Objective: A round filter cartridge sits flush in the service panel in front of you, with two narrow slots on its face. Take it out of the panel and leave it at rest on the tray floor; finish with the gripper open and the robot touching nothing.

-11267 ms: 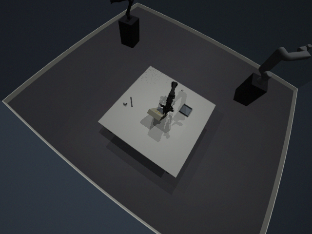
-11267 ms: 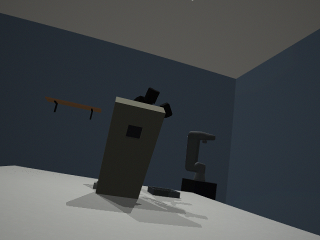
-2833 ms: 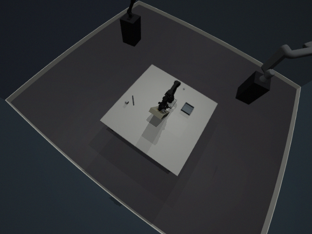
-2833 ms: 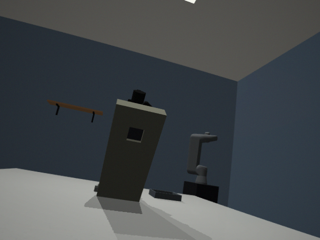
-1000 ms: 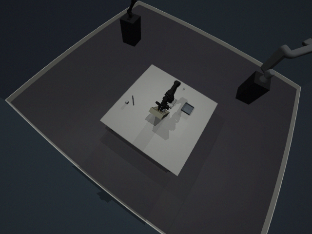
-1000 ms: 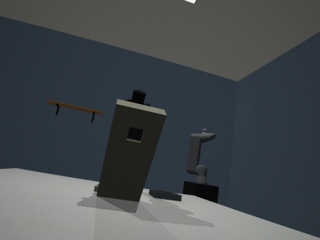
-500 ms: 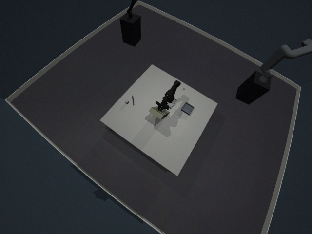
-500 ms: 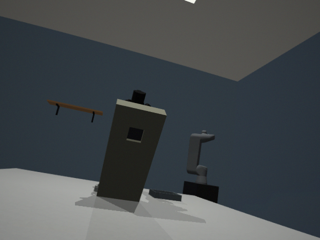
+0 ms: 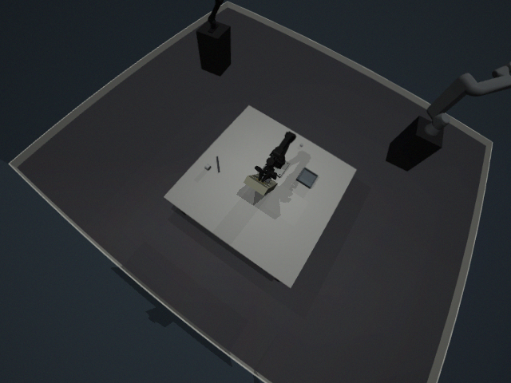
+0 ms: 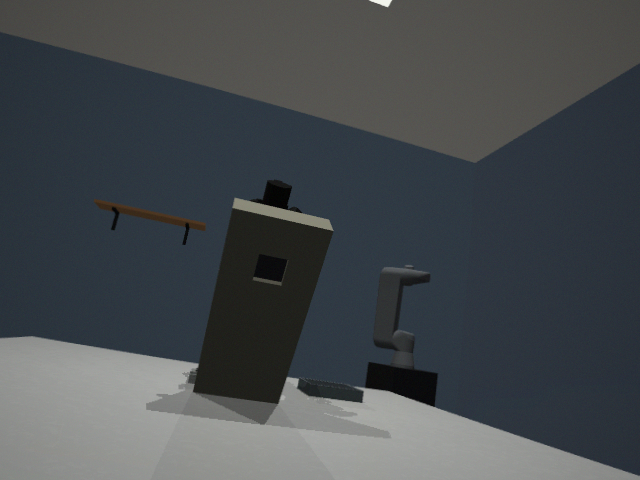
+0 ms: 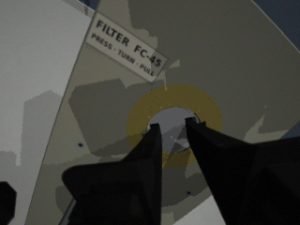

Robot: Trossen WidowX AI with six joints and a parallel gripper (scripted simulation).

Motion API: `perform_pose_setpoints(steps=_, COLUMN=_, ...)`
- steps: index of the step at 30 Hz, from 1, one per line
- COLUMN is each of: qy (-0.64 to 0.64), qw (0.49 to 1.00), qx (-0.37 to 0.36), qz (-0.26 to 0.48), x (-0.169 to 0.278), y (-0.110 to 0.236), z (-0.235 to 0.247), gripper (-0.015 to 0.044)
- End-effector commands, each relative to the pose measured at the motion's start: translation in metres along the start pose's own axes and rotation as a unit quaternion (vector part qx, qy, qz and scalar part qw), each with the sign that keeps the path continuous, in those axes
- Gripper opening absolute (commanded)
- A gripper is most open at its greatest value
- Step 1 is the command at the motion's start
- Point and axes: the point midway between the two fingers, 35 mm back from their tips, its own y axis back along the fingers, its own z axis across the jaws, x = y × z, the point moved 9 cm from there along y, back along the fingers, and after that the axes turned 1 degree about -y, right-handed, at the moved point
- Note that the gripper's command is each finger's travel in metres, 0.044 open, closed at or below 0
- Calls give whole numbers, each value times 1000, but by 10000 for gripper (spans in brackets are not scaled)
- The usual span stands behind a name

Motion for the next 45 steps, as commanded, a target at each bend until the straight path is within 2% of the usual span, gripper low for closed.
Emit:
perform_pose_setpoints(steps=1, qy=1, qw=1000, qx=-1, qz=2, x=-1, y=-13, z=-1, gripper=0)
perform_pose_setpoints(steps=22, qy=1, qw=1000, qx=-1, qz=2, x=-1, y=-13, z=-1, gripper=0)
perform_pose_setpoints(steps=34, qy=1, qw=1000, qx=-3, qz=4, x=-1, y=73, z=-1, gripper=0)
perform_pose_setpoints(steps=45, qy=1, qw=1000, qx=-3, qz=4, x=11, y=73, z=10, gripper=0)
